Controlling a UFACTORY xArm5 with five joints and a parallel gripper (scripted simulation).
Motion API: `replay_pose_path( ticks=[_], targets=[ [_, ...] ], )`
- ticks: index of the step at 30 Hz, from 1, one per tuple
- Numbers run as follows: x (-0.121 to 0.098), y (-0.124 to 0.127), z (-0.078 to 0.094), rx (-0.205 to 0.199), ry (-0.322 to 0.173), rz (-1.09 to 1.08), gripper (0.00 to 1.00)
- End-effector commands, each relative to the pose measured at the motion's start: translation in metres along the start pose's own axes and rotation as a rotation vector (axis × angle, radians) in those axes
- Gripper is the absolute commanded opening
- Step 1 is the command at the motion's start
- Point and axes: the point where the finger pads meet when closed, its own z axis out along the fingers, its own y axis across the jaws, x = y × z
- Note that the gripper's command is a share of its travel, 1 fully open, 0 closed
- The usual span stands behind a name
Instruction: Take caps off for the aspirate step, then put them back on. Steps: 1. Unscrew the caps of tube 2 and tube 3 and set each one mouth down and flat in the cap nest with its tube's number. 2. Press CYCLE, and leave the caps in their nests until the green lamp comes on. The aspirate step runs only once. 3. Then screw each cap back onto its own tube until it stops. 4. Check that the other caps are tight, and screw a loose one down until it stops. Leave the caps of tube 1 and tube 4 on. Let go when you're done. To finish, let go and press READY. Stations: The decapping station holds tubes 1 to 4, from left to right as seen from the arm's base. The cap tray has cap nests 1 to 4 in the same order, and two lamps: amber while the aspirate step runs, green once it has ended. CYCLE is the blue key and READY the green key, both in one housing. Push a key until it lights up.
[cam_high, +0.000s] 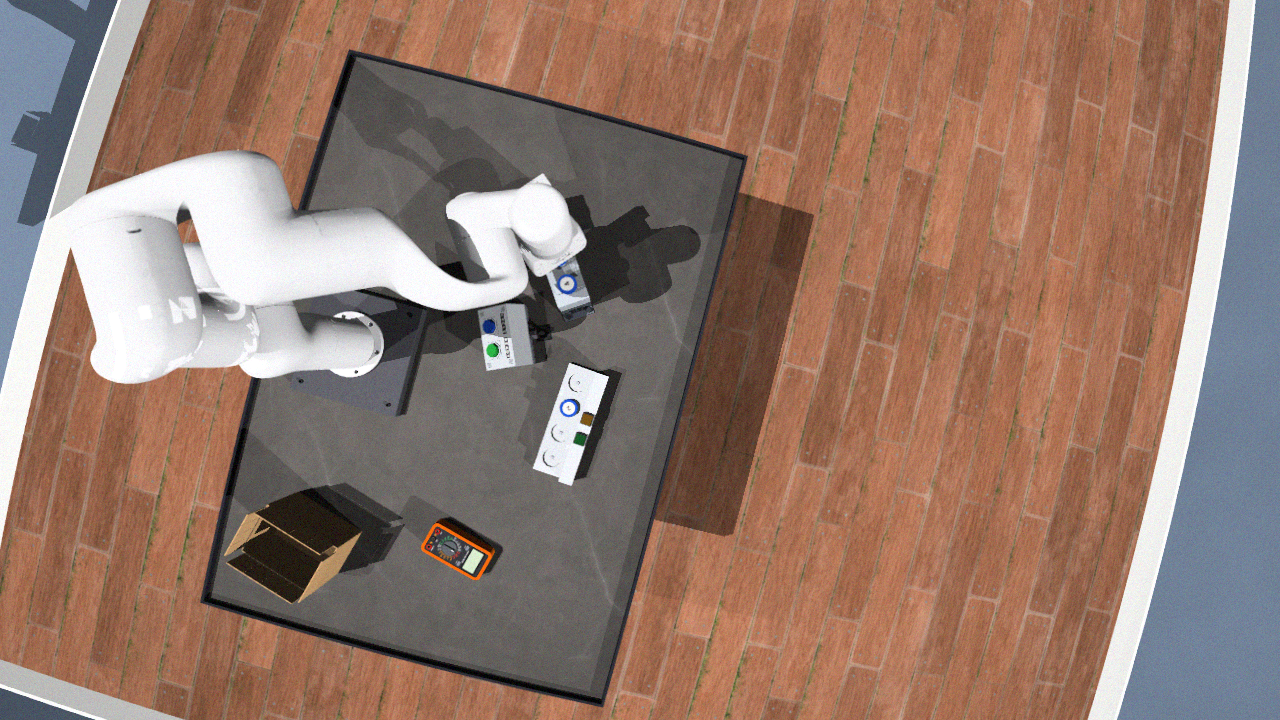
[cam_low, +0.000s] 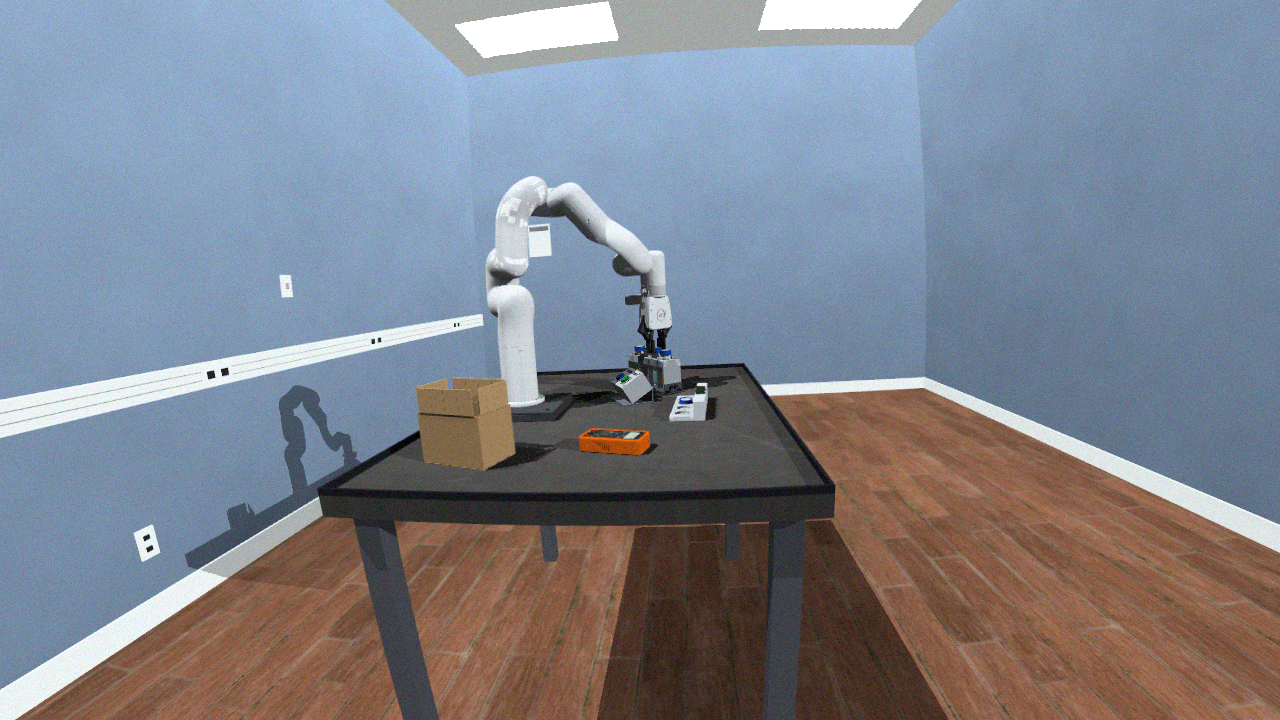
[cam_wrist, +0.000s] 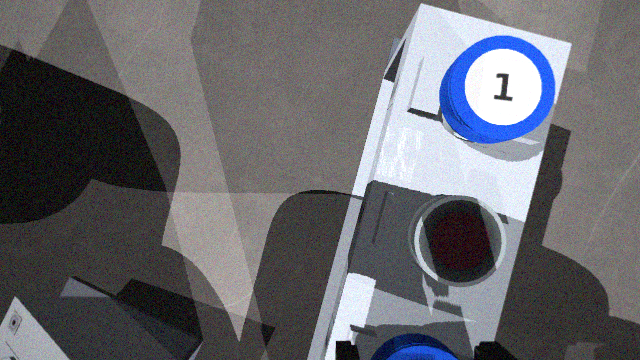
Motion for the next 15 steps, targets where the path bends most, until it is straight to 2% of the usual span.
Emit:
replay_pose_path(
  ticks=[1, 2, 5, 15],
  targets=[
    [-0.0003, 0.0011, -0.0013, -0.001, -0.013, 0.000, 0.46],
    [-0.0003, 0.0011, -0.0013, -0.001, -0.013, 0.000, 0.46],
    [-0.0002, 0.0011, -0.0028, -0.002, -0.013, 0.250, 0.46],
    [0.0001, 0.0011, -0.0068, -0.002, -0.013, 0.262, 0.46]
  ],
)
